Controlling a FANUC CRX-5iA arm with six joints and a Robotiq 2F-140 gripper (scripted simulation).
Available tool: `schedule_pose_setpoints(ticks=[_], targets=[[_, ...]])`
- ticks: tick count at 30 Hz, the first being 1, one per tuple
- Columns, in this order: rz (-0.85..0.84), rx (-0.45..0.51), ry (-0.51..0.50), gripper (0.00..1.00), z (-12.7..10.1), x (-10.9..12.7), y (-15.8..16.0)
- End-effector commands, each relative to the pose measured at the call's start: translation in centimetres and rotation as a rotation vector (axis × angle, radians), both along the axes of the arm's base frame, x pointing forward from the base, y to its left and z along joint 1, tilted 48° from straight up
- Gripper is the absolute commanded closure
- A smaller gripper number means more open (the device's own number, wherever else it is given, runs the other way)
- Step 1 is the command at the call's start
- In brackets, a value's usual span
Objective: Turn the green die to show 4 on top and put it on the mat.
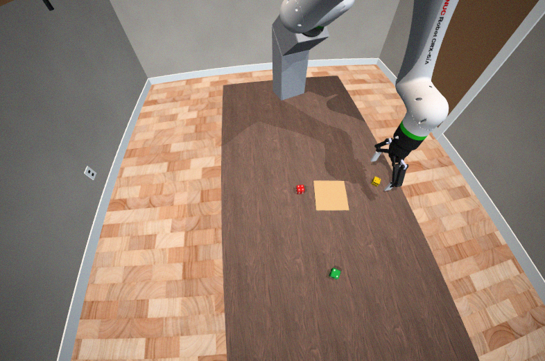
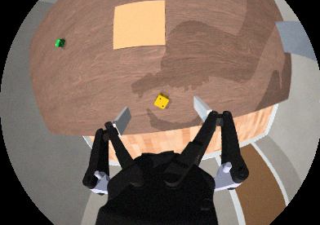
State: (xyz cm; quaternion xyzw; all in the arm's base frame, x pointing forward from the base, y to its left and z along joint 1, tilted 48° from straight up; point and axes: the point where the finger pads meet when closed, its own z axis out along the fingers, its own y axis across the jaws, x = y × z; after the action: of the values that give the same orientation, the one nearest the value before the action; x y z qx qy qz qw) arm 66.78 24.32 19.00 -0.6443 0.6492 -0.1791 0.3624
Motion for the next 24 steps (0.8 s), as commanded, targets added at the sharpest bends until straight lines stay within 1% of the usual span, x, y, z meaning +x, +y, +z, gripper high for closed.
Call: schedule_pose_setpoints(ticks=[1,7,11,24], targets=[[0.001,0.0,0.002,0.0,0.7,-0.7,-0.2],[0.001,0.0,0.002,0.0,3.5,-3.6,-1.2],[0.001,0.0,0.002,0.0,4.7,-4.8,-1.6],[0.001,0.0,0.002,0.0,4.9,-5.0,-1.7]])
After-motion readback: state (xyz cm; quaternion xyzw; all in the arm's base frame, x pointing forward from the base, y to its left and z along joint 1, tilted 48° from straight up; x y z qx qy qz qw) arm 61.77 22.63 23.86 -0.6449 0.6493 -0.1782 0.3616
